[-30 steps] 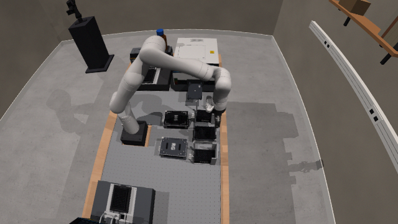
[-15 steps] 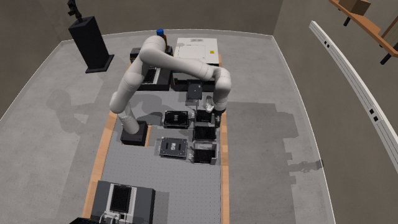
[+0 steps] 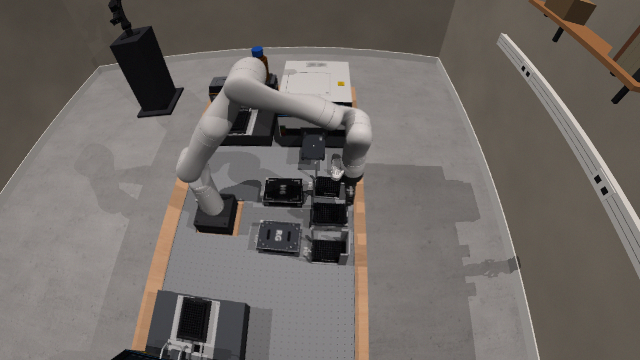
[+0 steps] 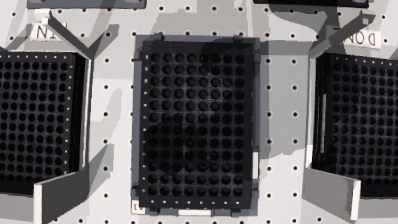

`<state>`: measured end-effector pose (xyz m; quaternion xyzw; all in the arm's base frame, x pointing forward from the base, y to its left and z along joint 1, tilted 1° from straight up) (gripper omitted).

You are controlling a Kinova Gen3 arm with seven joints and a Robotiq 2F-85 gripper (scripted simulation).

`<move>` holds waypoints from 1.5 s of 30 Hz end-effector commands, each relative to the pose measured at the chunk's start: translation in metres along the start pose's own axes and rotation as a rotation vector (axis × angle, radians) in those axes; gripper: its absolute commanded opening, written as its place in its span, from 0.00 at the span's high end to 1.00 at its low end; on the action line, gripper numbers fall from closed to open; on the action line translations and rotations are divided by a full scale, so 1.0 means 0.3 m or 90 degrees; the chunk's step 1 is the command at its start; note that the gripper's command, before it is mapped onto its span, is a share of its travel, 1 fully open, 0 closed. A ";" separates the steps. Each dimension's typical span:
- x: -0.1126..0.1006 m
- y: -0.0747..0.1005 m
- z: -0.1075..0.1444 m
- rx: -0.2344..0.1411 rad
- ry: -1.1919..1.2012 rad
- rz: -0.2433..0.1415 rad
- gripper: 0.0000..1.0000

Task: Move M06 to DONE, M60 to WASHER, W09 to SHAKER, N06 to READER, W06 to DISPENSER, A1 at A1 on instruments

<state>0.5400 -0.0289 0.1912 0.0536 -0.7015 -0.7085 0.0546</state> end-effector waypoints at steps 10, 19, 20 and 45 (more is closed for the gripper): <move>0.064 0.003 0.013 0.000 0.000 -0.001 0.00; 0.140 0.003 0.030 0.000 0.000 -0.001 0.00; 0.151 0.003 0.032 0.000 0.000 -0.001 0.00; 0.183 -0.024 0.039 0.000 0.000 -0.001 0.00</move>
Point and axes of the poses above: the point where the finger pads meet when closed, its own y axis back along the fingers, its own z axis across the jaws, x = y × z, the point moved 4 cm from there along y, back along the fingers, and after that the axes turned 12 degrees about y, right-handed, at the moved point
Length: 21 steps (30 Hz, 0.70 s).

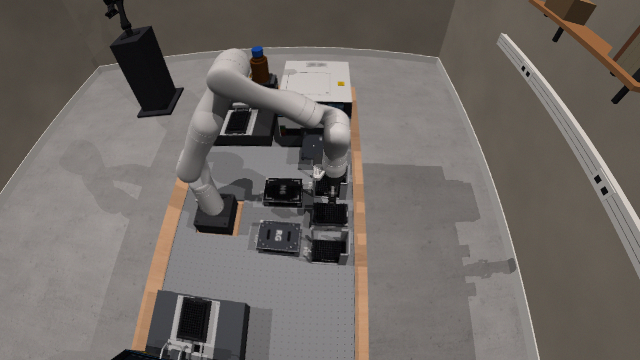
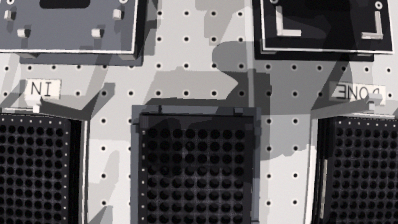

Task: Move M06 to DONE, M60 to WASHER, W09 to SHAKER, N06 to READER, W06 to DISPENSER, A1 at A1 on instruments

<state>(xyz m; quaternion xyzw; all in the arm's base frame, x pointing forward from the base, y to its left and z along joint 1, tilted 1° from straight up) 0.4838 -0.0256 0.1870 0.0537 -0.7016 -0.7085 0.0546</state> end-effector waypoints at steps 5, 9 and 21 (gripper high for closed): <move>-0.001 -0.027 0.000 0.000 0.000 -0.001 0.00; -0.001 -0.041 0.000 0.000 0.000 -0.001 0.00; -0.001 -0.094 0.000 0.000 0.000 -0.001 0.00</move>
Point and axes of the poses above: the point where the finger pads meet when closed, its own y axis back along the fingers, its own z axis across the jaws, x = y × z, the point moved 4 cm from there along y, back along the fingers, and after that the axes turned 12 degrees about y, right-handed, at the moved point
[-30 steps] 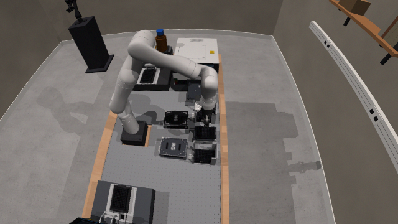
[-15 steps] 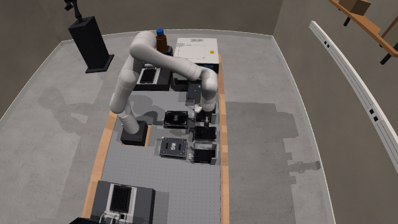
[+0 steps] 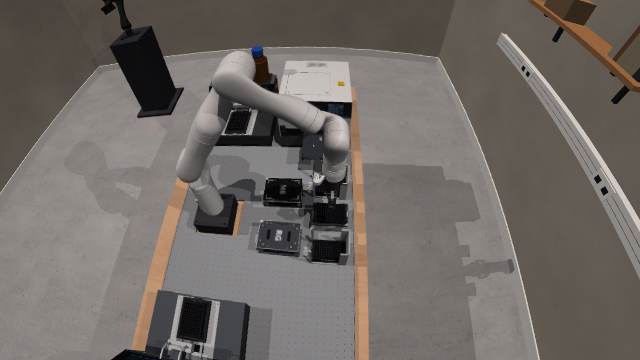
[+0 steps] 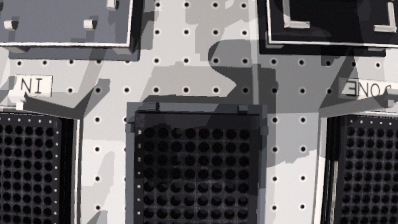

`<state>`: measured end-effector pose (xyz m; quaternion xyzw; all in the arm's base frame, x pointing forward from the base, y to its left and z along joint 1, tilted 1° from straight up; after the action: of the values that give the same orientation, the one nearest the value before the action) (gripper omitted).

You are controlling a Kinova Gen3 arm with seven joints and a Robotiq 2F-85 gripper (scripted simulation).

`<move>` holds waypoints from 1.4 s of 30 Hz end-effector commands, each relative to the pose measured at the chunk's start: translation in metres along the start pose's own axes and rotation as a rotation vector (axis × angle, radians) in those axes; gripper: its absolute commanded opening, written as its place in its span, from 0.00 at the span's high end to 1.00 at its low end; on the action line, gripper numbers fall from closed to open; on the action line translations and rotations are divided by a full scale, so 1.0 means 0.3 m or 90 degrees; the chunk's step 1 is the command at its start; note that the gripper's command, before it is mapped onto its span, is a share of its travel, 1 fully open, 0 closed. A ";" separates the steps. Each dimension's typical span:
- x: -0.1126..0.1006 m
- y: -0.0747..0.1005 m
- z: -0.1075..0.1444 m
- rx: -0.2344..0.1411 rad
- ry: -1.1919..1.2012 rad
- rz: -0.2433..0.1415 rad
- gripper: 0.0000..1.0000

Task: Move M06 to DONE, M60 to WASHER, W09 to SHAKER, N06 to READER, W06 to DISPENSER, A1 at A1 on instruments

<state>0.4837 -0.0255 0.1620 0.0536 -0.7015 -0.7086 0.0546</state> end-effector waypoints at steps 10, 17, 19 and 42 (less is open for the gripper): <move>-0.001 -0.046 0.000 0.000 0.000 -0.001 0.00; -0.001 -0.077 0.000 0.000 0.000 -0.001 0.00; -0.001 -0.077 0.000 0.000 0.000 -0.001 0.00; -0.002 -0.171 0.000 0.000 0.000 -0.001 0.00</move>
<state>0.4836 -0.0250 0.1138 0.0536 -0.7015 -0.7086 0.0546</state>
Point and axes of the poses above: the point where the finger pads meet when closed, its own y axis back along the fingers, its own z axis across the jaws, x = y × z, the point moved 4 cm from there along y, back along the fingers, and after that the axes turned 12 degrees about y, right-handed, at the moved point
